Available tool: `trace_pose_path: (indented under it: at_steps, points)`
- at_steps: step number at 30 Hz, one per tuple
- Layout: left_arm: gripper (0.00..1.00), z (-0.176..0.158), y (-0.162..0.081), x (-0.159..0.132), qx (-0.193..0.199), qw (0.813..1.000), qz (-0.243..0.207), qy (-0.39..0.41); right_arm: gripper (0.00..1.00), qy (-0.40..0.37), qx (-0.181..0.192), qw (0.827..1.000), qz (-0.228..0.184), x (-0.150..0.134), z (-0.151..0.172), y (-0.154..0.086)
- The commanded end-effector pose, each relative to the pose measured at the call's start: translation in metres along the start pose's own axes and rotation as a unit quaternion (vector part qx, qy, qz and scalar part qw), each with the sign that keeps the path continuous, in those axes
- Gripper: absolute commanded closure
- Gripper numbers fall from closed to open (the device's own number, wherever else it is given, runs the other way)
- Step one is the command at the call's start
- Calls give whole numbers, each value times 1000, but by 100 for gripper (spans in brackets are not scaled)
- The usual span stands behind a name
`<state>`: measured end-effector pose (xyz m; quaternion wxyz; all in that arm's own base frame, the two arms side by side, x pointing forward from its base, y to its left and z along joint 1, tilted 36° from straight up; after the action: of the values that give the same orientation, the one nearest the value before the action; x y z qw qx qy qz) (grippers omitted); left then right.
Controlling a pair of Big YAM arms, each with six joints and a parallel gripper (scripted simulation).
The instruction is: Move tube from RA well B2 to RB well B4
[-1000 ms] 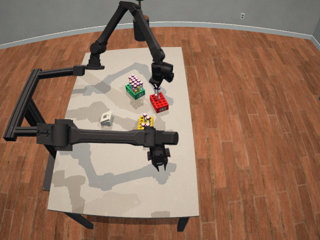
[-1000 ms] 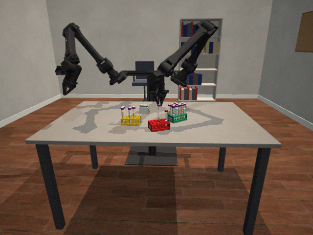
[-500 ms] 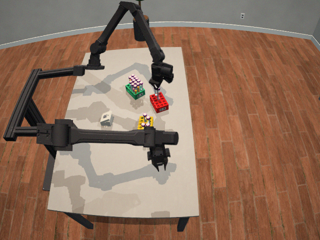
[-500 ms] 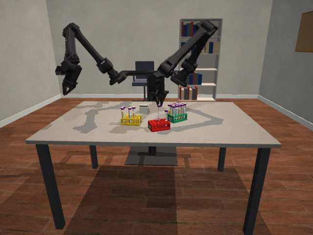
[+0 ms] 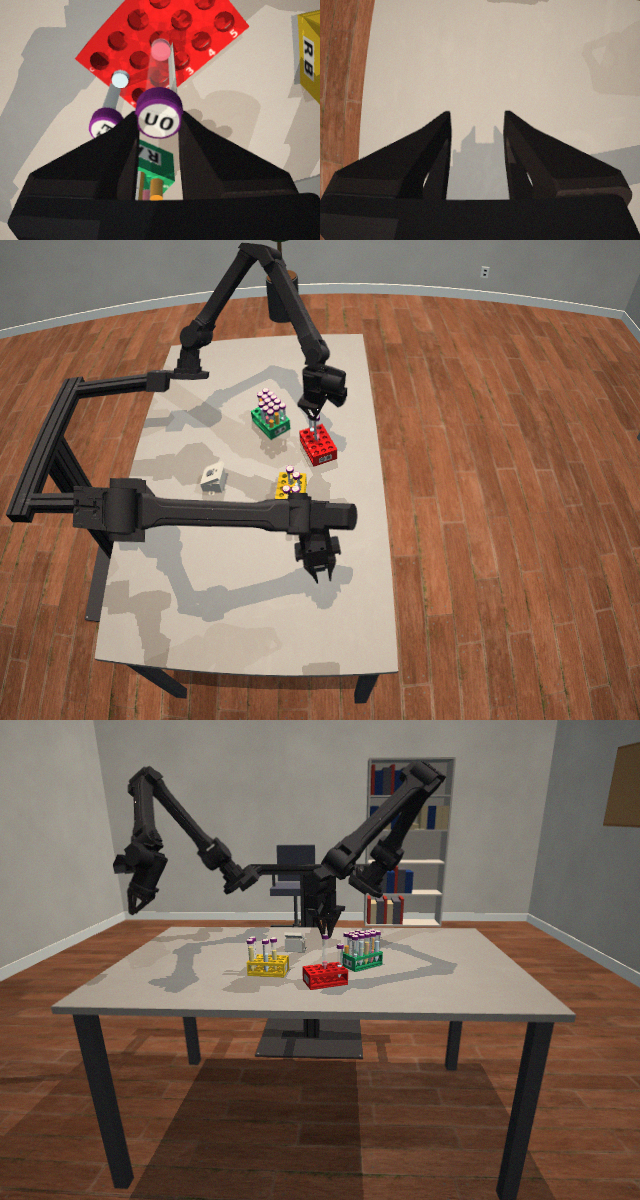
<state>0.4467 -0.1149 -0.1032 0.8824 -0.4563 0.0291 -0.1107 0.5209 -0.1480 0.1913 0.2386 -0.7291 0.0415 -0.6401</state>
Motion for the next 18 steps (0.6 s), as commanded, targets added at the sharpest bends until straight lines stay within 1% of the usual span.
trace_pose_path:
  at_steps: [1, 9, 18]
  points:
    - [100, 1, 11, 10, 0, 1000, -1, -4, 70, 12, 7, 1000, -5, 11, 6, -5]
    - [100, 0, 9, 16, -1, 1000, -5, -8, 70, 12, 7, 1000, -5, 11, 6, -5]
    - [100, 0, 10, 14, -1, 1000, -3, -6, 70, 12, 7, 1000, -5, 11, 6, -5]
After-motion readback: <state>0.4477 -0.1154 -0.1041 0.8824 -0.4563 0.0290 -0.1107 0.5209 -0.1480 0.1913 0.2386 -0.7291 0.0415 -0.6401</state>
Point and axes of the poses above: on each arm, the point where the finger pads meet when closed, its own y axis out along the fingers, its own z axis across the jaws, x = y × z, the point moved 1 cm from there along -y, back along the fingers, and after that the axes turned 14 degrees about -y, right-handed, at the moved point
